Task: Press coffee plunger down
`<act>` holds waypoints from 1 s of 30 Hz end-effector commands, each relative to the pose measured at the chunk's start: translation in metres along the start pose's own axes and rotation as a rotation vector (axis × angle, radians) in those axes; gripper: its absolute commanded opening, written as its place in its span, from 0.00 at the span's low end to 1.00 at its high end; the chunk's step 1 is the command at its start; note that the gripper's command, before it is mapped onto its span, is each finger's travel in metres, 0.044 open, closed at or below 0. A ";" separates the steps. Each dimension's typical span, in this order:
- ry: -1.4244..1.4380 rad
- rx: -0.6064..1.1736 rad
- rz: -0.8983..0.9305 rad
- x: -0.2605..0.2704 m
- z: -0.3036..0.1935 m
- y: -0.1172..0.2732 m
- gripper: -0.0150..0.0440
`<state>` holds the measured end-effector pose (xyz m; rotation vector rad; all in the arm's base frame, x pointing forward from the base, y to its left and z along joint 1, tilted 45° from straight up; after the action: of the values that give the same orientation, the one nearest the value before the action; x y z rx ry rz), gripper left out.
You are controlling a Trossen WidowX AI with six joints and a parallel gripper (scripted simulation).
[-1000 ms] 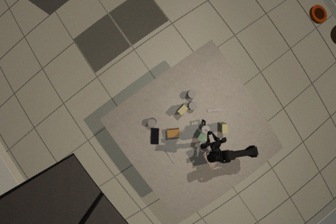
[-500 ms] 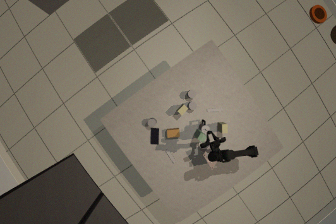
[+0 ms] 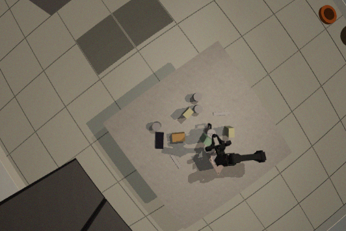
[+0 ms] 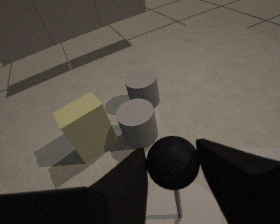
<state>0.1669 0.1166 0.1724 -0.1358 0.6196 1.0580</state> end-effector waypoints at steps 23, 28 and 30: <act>0.019 0.021 0.017 -0.003 -0.047 -0.030 0.45; 0.021 0.007 0.012 -0.005 -0.052 -0.037 0.45; 0.022 0.003 0.010 -0.006 -0.052 -0.039 0.45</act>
<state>0.1780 0.0842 0.1381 -0.1311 0.5948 1.0779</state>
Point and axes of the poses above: the point midway between the two fingers, 35 mm back from their tips, its own y axis back along the fingers, its own x axis across the jaws, z = x × y, the point moved 8 cm from there along y, back along the fingers, and after that the axes turned 9 degrees about -y, right-handed, at the moved point
